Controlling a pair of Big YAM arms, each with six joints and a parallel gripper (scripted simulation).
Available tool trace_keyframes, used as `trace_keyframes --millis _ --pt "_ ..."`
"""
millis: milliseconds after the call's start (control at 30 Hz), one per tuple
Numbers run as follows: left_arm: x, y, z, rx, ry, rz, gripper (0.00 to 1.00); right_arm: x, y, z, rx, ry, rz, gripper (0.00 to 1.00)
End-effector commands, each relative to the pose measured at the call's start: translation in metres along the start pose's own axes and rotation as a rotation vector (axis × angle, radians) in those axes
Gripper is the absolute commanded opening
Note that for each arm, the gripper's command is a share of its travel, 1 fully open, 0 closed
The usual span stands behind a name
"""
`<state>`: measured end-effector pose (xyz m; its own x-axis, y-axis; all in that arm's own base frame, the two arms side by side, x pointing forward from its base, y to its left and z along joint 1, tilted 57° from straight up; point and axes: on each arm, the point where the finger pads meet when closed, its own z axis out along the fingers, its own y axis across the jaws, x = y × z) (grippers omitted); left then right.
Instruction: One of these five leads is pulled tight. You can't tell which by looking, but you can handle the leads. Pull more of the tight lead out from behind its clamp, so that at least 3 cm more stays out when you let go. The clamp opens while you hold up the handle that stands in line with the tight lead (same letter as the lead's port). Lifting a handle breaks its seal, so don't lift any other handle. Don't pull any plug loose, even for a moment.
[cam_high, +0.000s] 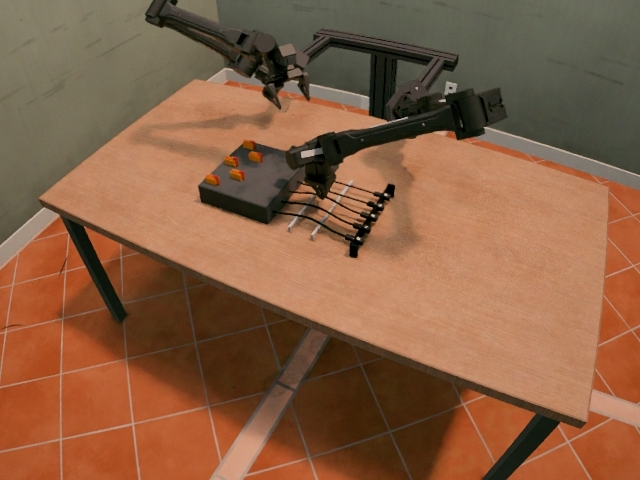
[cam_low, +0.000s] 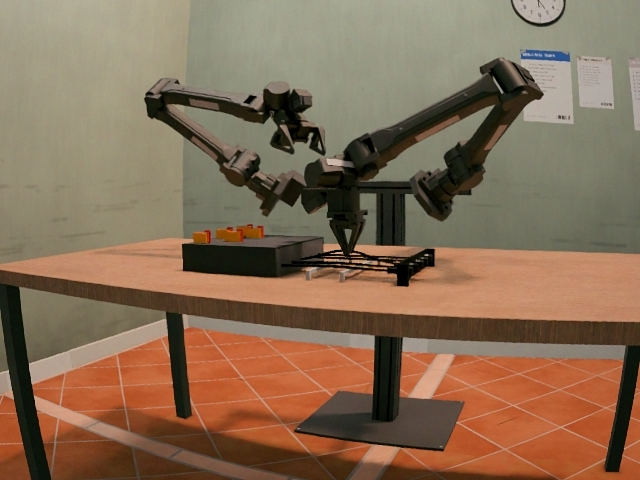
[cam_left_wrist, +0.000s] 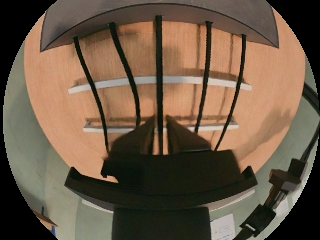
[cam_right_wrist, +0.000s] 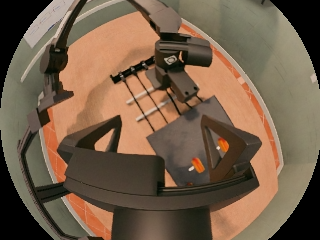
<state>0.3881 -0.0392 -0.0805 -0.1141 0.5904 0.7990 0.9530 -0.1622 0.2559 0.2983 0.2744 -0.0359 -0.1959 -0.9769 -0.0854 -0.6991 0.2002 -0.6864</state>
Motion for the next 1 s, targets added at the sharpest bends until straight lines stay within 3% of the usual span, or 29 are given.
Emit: trace_keyframes --millis 0,200,233,367,800,967 --pt "-0.008 0.012 -0.015 -0.037 -0.011 -0.011 0.28 -0.021 -0.010 -0.002 0.011 -0.030 0.021 1.00" --pt "-0.005 0.009 -0.034 -0.097 -0.097 -0.259 0.96 -0.021 -0.010 -0.002 0.011 -0.030 0.021 1.00" --pt "-0.005 0.008 -0.040 -0.110 -0.123 -0.307 1.00 -0.021 -0.010 -0.002 0.011 -0.030 0.021 1.00" --pt "-0.005 0.007 -0.049 -0.135 -0.167 -0.394 1.00 -0.021 -0.010 -0.002 0.011 -0.030 0.021 1.00" --pt "-0.003 -0.003 -0.118 -0.303 -0.484 -0.999 1.00 -0.021 -0.010 -0.002 0.011 -0.030 0.021 1.00" --pt "-0.006 -0.008 -0.131 -0.339 -0.545 -1.113 1.00 -0.021 -0.010 -0.002 0.011 -0.030 0.021 1.00"
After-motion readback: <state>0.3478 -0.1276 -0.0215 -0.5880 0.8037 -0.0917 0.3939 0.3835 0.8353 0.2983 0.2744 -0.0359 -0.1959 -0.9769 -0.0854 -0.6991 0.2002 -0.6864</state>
